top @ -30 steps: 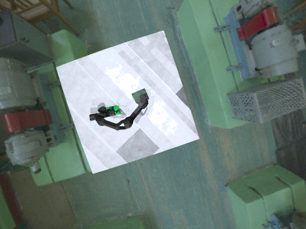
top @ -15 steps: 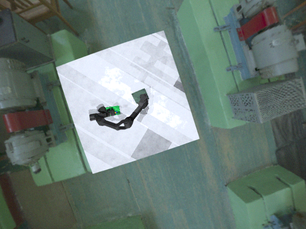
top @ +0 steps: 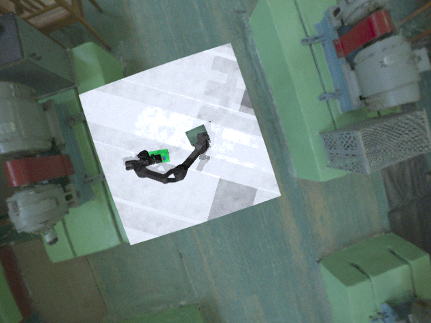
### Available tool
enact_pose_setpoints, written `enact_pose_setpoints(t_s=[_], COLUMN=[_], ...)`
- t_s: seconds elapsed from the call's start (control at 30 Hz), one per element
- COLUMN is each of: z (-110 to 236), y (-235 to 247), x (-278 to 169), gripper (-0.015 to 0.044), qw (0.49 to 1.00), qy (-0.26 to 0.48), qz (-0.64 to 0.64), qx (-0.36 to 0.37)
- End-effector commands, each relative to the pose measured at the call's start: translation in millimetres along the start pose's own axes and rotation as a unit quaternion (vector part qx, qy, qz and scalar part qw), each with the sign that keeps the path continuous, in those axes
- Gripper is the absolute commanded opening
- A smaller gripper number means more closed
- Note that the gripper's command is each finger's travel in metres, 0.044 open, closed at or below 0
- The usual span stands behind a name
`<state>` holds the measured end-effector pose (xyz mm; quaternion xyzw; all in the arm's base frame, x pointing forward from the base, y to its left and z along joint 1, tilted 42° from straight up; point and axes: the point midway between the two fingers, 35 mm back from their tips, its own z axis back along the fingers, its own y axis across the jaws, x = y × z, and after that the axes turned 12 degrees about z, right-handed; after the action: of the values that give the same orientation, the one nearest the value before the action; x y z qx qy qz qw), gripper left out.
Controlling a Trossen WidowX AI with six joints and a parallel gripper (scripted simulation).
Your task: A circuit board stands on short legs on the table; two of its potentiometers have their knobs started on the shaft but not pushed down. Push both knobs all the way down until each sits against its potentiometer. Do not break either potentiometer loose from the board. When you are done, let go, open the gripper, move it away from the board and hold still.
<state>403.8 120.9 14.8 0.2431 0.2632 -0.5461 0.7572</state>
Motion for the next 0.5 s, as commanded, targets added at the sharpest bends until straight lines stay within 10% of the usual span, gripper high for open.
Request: enact_pose_setpoints(t_s=[0.0, 0.47], z=[0.8, 11.8], y=[1.4, 0.6], x=[-1.1, -1.8], gripper=[0.0, 0.0052], qw=[1.0, 1.0], qy=[0.001, 0.003], qz=[0.007, 0.005], qx=[-0.004, -0.006])
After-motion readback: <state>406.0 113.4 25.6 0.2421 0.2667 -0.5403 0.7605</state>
